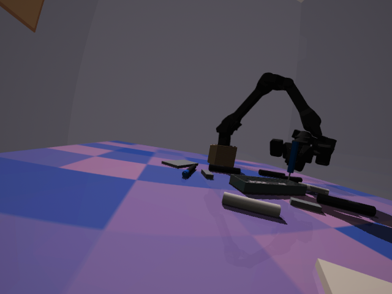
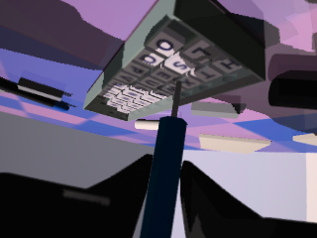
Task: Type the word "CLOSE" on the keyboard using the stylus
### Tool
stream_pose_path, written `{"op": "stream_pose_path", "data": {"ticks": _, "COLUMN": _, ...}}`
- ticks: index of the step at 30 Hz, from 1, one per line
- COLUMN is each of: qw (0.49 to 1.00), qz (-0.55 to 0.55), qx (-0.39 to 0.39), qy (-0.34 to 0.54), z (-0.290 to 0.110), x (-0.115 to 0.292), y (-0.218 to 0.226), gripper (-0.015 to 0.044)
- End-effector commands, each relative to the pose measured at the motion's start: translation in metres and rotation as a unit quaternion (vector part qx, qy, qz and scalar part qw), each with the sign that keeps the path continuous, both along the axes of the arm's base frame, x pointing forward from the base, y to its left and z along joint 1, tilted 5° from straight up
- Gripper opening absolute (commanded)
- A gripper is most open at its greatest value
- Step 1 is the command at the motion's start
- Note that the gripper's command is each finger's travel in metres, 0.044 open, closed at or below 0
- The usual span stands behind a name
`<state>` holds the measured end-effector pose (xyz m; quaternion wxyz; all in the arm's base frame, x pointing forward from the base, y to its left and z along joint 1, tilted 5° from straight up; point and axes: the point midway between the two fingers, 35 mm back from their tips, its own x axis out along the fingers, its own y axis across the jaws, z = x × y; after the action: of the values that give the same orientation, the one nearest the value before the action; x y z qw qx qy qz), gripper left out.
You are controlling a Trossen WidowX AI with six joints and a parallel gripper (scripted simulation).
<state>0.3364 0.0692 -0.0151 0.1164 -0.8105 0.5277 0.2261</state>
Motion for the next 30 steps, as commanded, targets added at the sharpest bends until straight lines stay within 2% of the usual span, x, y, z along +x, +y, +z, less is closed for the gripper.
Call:
{"op": "stream_pose_path", "data": {"ticks": 1, "qw": 1.000, "qz": 0.001, "qx": -0.004, "qy": 0.003, "z": -0.0033, "x": -0.0004, "y": -0.0009, "gripper": 0.0081}}
{"op": "stream_pose_path", "data": {"ticks": 30, "qw": 1.000, "qz": 0.001, "qx": -0.004, "qy": 0.003, "z": -0.0117, "x": -0.0009, "y": -0.0012, "gripper": 0.0081}}
